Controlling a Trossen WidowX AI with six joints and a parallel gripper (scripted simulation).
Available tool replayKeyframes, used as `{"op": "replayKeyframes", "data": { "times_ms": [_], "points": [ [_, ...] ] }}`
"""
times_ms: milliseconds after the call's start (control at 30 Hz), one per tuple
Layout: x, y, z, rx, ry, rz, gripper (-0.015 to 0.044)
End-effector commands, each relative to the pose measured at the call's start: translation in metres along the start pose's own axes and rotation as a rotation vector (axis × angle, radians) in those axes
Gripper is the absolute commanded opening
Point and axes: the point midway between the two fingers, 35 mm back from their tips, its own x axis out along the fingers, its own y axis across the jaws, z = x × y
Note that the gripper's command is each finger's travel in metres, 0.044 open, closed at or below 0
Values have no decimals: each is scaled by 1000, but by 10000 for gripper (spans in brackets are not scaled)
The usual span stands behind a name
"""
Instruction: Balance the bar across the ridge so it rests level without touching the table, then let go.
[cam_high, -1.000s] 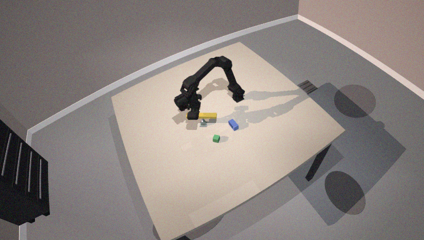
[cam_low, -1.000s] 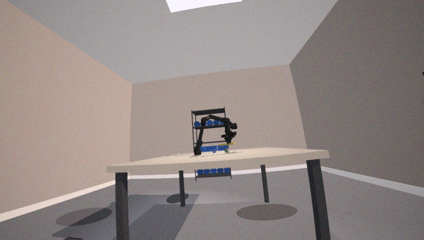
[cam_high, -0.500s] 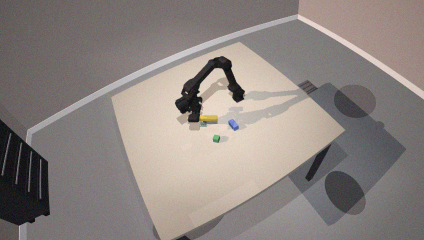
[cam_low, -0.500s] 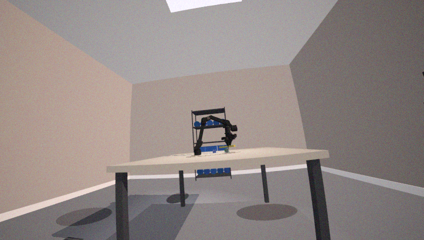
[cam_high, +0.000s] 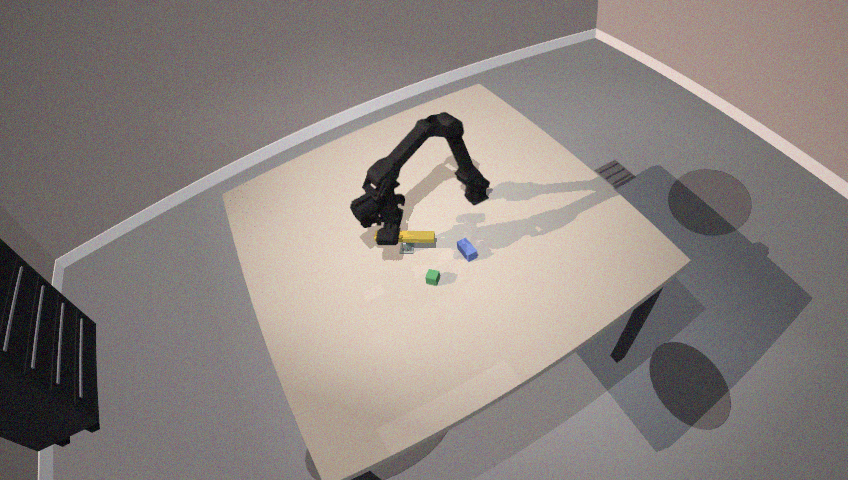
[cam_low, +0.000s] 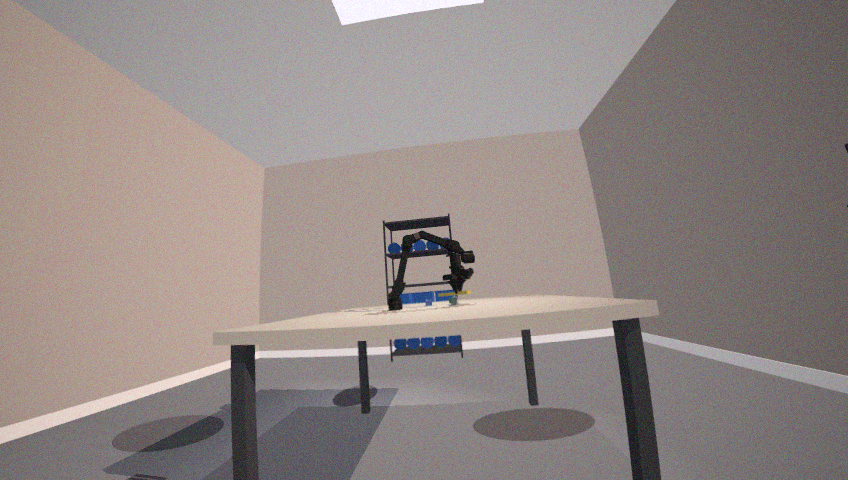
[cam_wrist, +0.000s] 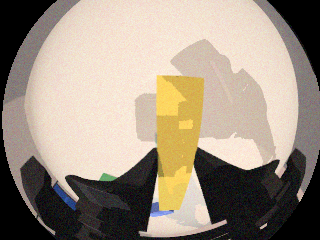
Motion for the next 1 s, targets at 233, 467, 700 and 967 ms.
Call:
{"op": "replayKeyframes", "data": {
  "times_ms": [233, 467, 700, 967],
  "points": [
    [1, 0, 0, 4, 0, 4, 0],
    [1, 1, 0, 4, 0, 4, 0],
    [2, 1, 0, 4, 0, 4, 0],
    [3, 0, 0, 4, 0, 4, 0]
  ]
}}
